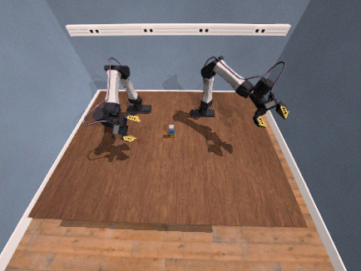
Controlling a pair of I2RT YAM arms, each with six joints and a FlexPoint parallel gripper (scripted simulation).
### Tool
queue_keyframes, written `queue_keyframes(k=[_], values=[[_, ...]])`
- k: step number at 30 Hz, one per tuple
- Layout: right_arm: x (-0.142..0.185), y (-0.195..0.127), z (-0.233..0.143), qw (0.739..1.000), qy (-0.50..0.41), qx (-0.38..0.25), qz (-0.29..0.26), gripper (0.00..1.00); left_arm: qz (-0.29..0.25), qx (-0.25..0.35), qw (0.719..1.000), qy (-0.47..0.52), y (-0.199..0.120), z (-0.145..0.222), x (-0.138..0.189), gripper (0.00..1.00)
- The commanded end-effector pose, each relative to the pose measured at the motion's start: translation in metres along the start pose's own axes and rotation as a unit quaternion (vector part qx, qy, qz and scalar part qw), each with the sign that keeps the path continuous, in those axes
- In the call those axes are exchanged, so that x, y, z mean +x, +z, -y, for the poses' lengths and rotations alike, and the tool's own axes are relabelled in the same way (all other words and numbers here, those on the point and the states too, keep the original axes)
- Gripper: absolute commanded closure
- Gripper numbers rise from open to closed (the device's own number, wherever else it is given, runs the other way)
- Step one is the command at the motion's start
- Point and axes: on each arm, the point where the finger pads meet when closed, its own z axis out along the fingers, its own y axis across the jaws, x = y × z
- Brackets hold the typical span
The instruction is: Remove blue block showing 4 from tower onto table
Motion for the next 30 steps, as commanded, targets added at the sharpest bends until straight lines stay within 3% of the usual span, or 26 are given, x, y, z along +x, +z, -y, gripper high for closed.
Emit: queue_keyframes(k=[1, 17, 30], values=[[-0.004, 0.0, -0.003, 1.0, -0.008, -0.001, 0.001, 0.0, 0.005, -0.003, 1.0, 0.003, -0.001, -0.002, -0.004, 0.0], [-0.004, 0.0, -0.003, 1.0, -0.008, -0.001, 0.001, 0.0, 0.005, -0.003, 1.0, 0.003, -0.001, -0.002, -0.004, 0.0], [0.012, 0.054, 0.027, 0.985, 0.141, 0.089, -0.038, 0.0, 0.005, -0.003, 1.0, 0.003, -0.001, -0.002, -0.004, 0.0]])
